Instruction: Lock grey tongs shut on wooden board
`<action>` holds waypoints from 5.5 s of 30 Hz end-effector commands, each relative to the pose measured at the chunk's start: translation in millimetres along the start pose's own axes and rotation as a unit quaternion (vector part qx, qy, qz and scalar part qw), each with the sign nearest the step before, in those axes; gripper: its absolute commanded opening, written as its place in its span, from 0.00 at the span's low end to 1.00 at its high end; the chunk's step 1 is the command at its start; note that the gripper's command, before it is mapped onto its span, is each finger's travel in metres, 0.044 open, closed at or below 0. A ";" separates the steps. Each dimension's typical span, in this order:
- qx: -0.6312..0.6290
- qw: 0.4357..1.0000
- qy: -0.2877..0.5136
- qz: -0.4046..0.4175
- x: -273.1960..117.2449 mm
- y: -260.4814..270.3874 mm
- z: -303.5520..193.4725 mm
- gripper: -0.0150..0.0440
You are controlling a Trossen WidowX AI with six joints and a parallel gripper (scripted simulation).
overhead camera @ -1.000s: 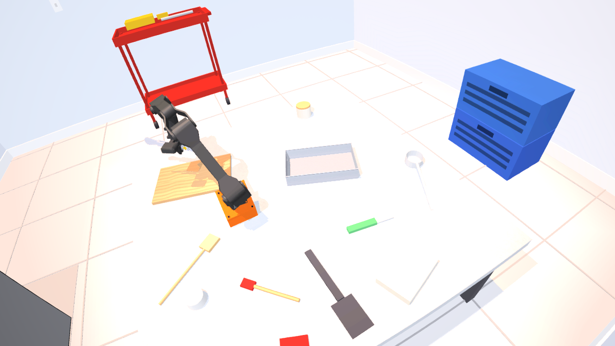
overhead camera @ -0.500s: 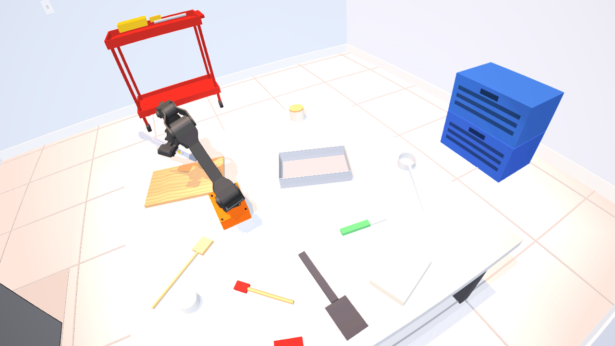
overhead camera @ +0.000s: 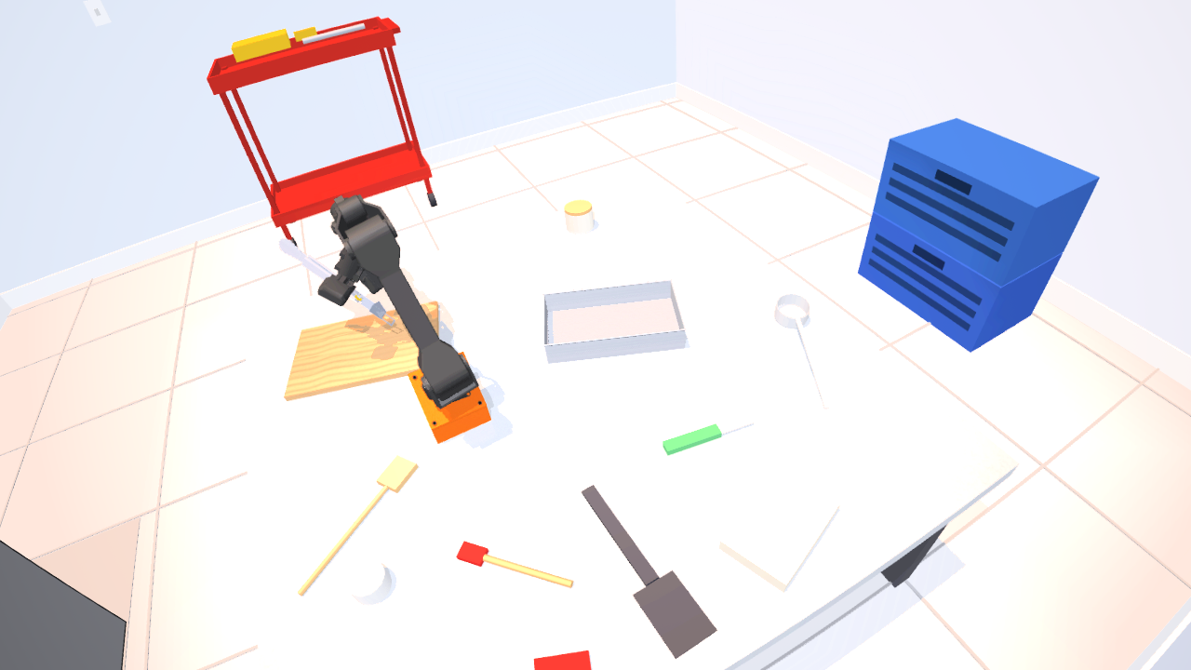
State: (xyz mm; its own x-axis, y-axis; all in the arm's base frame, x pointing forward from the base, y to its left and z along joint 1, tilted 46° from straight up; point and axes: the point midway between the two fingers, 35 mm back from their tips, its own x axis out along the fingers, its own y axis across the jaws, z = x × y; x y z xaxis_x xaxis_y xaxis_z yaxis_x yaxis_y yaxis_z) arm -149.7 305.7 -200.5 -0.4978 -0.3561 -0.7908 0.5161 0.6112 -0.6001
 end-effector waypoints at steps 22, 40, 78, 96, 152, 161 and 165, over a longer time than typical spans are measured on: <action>-0.016 0.976 0.215 -0.012 -26.8 -16.9 14.2 0.00; -0.029 0.960 0.278 -0.016 -40.3 -30.9 23.1 0.00; -0.020 0.971 0.239 -0.013 -31.4 -21.5 17.3 0.00; -0.002 0.995 0.096 -0.005 -9.2 -3.4 2.8 0.00; -0.037 0.947 -0.319 0.003 -24.0 -36.1 -7.2 0.00; -0.037 0.947 -0.319 0.003 -16.1 -35.1 -3.1 0.00; -0.037 0.947 -0.319 0.003 -10.3 -34.5 0.1 0.00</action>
State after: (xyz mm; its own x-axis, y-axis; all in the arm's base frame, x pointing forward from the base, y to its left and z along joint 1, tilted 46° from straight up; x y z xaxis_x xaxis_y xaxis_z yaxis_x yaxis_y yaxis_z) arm -163.3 293.8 -165.7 0.0347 -0.6867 -0.7261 0.4535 0.6583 -0.6008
